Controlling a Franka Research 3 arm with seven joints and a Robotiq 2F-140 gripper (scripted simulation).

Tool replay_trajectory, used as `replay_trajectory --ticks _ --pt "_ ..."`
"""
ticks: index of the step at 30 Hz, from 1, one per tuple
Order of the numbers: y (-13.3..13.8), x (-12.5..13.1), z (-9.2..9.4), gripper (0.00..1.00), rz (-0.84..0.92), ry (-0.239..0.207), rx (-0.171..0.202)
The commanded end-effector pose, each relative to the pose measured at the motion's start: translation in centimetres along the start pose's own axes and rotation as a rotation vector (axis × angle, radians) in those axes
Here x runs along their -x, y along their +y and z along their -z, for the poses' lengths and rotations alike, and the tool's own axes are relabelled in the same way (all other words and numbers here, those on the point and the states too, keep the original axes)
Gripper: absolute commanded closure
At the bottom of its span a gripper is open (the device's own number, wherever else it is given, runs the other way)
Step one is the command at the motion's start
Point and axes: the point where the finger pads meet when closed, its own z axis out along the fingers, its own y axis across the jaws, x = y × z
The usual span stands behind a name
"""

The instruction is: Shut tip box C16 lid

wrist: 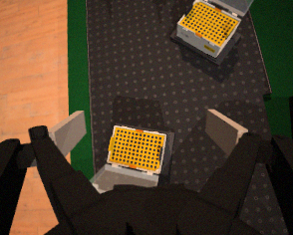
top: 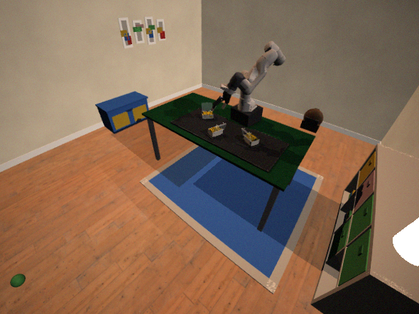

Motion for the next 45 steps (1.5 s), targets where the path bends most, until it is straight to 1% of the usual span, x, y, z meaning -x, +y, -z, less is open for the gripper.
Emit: replay_trajectory --ticks 1,2,4,8,19,21,33,45 --pt "-0.7 -1.5 -0.6 0.00 0.096 -0.091 -0.013" --pt "-0.6 -1.9 -0.8 0.00 0.085 -0.122 -0.006" --pt "-0.6 -1.9 -0.8 0.00 0.085 -0.122 -0.006" --pt "-0.5 -3.7 -1.6 0.00 0.043 -0.245 0.020" --pt "-0.5 -3.7 -1.6 0.00 -0.076 -0.585 0.092" --pt "-0.5 -3.7 -1.6 0.00 -0.076 -0.585 0.092" --pt "-0.5 -3.7 -1.6 0.00 -0.207 -0.952 0.171" --pt "-0.5 -3.7 -1.6 0.00 -0.207 -0.952 0.171"
